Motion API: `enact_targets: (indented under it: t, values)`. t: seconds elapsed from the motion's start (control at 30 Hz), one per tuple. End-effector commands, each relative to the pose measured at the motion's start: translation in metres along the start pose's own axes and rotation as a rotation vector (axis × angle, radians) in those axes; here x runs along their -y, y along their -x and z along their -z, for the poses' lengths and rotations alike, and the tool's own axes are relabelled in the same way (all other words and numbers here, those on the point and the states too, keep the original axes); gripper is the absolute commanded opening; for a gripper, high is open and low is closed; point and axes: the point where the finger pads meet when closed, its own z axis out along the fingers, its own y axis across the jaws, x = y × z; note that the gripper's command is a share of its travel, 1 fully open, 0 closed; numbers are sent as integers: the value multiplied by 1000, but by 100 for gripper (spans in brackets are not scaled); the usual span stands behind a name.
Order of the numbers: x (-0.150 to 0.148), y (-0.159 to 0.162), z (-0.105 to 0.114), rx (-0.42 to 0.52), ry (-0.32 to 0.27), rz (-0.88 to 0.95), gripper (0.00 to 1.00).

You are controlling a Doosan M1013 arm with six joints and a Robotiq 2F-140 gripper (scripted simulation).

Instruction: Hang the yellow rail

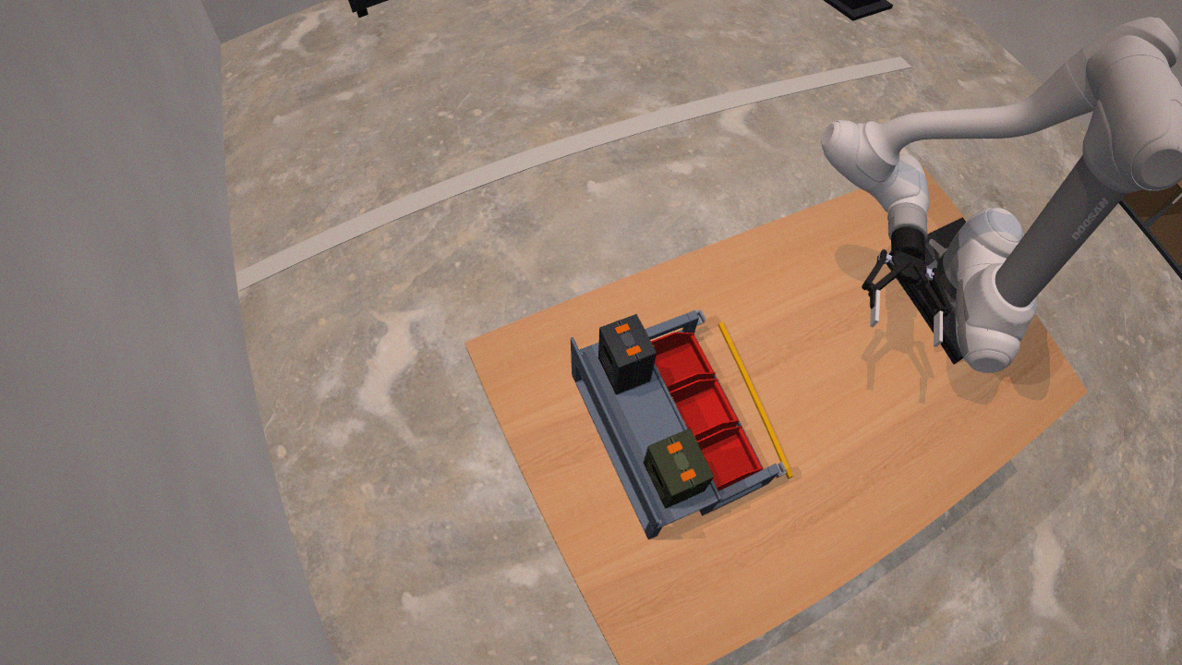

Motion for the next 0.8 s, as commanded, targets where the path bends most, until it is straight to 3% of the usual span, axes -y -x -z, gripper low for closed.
enact_targets:
  t: [0.0, 0.2, 0.37, 0.77]
  values:
    - [0, 0, -1, 1, -5, -3, 100]
    - [0, 0, -1, 1, -5, -3, 100]
    - [13, 4, -13, 73, -150, -121, 100]
    - [13, 4, -13, 73, -150, -121, 100]
